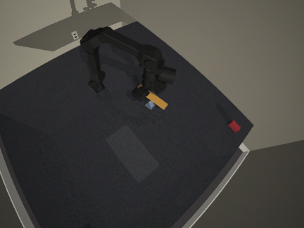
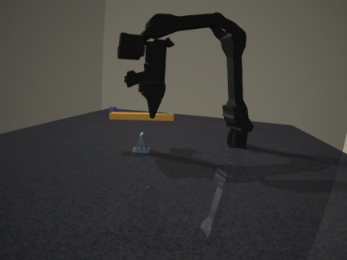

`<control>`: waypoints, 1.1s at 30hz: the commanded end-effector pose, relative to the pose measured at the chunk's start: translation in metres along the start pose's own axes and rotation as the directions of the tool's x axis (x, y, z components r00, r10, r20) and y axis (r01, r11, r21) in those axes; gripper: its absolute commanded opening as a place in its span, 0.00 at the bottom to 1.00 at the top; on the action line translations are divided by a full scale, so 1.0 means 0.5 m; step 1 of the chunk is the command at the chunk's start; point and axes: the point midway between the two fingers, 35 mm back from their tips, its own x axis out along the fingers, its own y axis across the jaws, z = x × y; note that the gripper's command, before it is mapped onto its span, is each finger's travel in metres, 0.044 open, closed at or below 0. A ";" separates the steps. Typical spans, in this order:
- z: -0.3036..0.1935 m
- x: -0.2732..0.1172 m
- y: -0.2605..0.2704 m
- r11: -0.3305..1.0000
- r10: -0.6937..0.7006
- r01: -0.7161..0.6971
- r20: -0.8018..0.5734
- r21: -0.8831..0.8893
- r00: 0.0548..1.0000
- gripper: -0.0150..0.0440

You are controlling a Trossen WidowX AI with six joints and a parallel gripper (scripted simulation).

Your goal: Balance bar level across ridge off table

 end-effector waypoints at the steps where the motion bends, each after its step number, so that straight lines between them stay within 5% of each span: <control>1: 0.001 0.011 0.003 1.000 0.004 -0.004 -0.001 0.006 1.000 0.25; 33: -0.001 0.071 0.003 1.000 0.004 -0.004 -0.001 0.008 1.000 0.25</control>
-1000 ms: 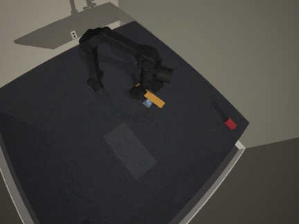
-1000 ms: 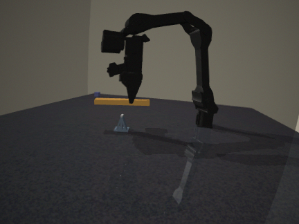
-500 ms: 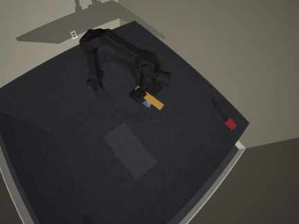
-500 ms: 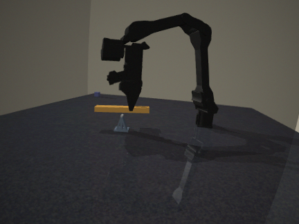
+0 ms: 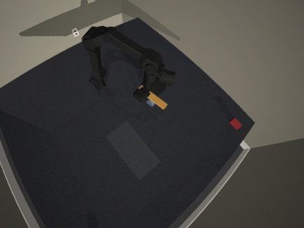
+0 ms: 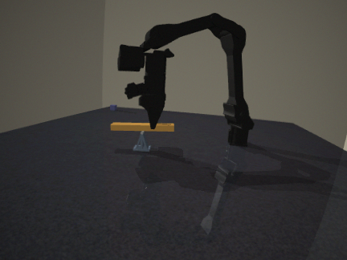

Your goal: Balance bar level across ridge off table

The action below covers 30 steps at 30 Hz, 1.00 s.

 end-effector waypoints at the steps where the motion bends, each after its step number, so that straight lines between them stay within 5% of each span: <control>1: 0.001 0.000 0.001 1.000 0.004 -0.004 0.001 0.006 1.000 0.25; 30: 0.001 0.005 0.001 1.000 0.004 -0.004 0.001 0.006 1.000 0.25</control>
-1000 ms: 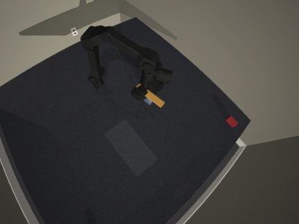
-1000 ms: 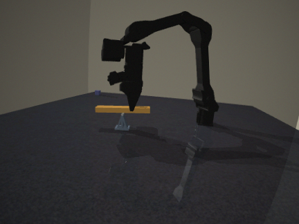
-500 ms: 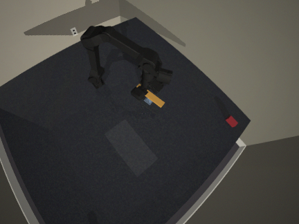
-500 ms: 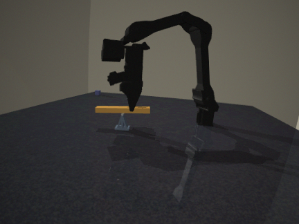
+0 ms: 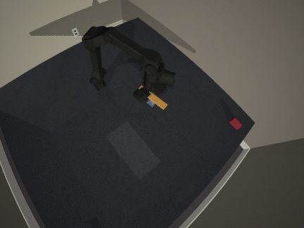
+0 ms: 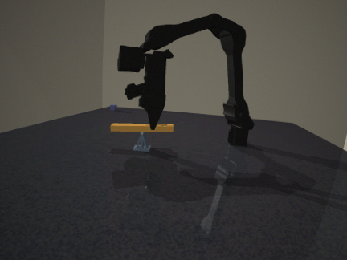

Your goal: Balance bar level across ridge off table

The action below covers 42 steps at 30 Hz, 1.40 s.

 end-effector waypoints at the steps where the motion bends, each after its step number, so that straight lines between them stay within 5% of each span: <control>1: 0.001 0.001 0.001 1.000 0.004 -0.004 0.001 0.006 1.000 0.25; 42: 0.001 0.008 0.001 1.000 0.004 -0.004 0.001 0.006 1.000 0.25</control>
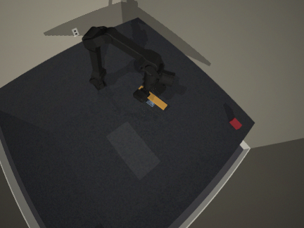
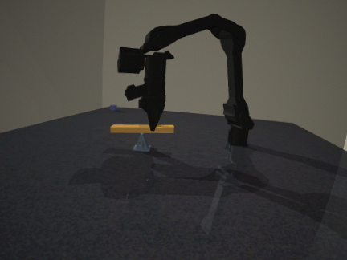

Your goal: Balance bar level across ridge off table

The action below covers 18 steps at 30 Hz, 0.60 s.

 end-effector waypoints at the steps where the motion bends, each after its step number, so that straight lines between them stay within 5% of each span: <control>1: 0.000 0.001 0.001 1.000 0.004 -0.004 0.000 0.006 1.000 0.25; 18: 0.000 0.004 0.001 1.000 0.004 -0.004 0.000 0.006 1.000 0.25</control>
